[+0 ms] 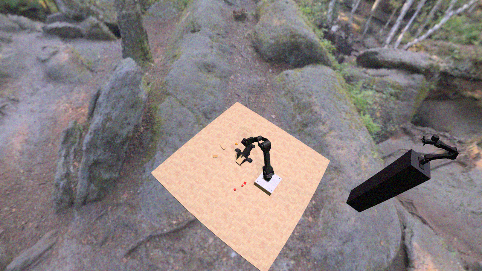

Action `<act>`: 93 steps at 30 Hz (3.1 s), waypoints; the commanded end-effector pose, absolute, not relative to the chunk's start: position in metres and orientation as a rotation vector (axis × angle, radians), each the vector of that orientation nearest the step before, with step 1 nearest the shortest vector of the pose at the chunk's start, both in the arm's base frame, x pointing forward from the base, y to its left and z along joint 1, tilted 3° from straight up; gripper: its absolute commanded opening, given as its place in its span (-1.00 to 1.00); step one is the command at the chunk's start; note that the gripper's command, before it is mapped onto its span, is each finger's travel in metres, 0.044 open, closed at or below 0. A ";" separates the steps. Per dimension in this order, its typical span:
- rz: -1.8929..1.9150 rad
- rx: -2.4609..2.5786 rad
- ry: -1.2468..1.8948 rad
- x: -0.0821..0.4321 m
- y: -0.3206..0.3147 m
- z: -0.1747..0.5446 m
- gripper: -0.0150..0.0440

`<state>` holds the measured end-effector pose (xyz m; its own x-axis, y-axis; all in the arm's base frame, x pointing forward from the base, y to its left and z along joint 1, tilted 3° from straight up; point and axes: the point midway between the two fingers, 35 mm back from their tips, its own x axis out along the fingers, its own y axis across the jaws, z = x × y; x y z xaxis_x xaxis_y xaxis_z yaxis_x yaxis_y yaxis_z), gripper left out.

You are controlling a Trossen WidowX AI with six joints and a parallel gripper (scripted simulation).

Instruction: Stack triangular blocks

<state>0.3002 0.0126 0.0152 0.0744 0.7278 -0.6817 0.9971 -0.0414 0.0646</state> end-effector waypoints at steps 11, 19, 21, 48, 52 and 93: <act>-0.662 1.821 1.704 0.300 0.013 0.015 1.00; -0.662 1.821 1.704 0.300 0.013 0.017 1.00; -0.661 1.822 1.704 0.301 0.012 0.036 1.00; -1.602 0.784 1.015 0.279 0.062 0.048 1.00; -1.534 0.695 0.675 0.293 0.080 0.056 1.00; -1.489 0.689 0.550 0.302 0.020 -0.009 0.91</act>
<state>0.3014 0.0194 -0.0096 0.0246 -0.7032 -0.7105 0.9963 -0.0417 0.0757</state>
